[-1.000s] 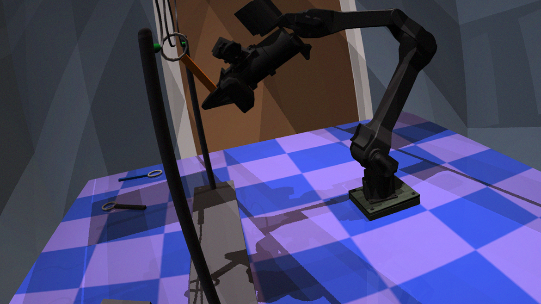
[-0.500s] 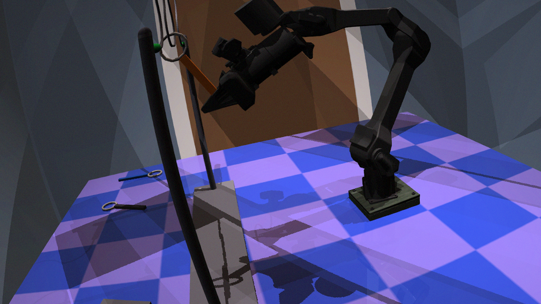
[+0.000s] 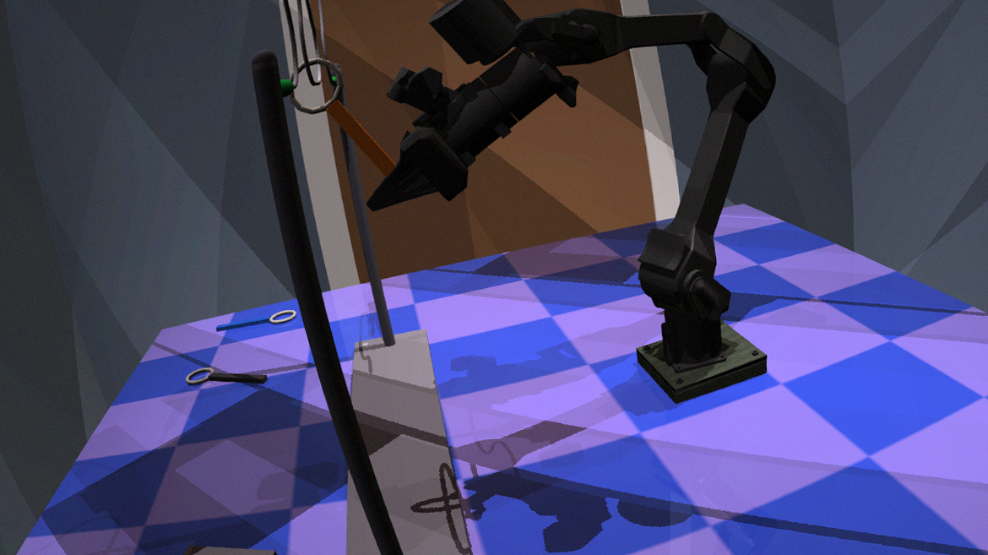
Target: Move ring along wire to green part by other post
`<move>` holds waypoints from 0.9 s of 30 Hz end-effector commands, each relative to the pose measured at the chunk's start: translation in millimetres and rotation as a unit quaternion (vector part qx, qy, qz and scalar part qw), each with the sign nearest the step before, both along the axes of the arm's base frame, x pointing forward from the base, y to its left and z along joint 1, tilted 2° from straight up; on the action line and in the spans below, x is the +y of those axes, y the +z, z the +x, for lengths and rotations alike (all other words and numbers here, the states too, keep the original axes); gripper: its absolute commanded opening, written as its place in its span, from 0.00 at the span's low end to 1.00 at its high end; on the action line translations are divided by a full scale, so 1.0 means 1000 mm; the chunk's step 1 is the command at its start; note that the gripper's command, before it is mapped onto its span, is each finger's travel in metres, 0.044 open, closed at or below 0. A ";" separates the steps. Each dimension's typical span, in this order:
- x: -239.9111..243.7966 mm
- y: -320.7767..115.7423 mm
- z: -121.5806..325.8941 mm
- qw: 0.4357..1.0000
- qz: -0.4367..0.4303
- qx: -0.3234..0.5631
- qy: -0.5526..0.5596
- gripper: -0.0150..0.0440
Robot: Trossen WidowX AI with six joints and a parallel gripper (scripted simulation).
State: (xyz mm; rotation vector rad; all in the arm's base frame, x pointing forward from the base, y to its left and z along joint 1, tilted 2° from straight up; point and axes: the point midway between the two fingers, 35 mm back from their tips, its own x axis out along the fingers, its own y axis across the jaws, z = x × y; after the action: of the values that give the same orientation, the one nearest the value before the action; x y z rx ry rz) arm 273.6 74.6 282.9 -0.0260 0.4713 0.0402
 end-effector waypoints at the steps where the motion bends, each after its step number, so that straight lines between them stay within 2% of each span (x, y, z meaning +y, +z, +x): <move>1: 0.007 0.002 -0.001 1.000 0.015 0.000 -0.001 0.00; 12: 0.033 0.004 -0.005 0.997 0.082 0.010 0.003 0.00; 27: 0.078 0.022 -0.013 0.971 0.235 0.033 0.011 0.00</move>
State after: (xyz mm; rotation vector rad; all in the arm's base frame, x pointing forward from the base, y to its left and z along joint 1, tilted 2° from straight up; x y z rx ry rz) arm 262.6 141.2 296.3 0.3541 0.5149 0.1459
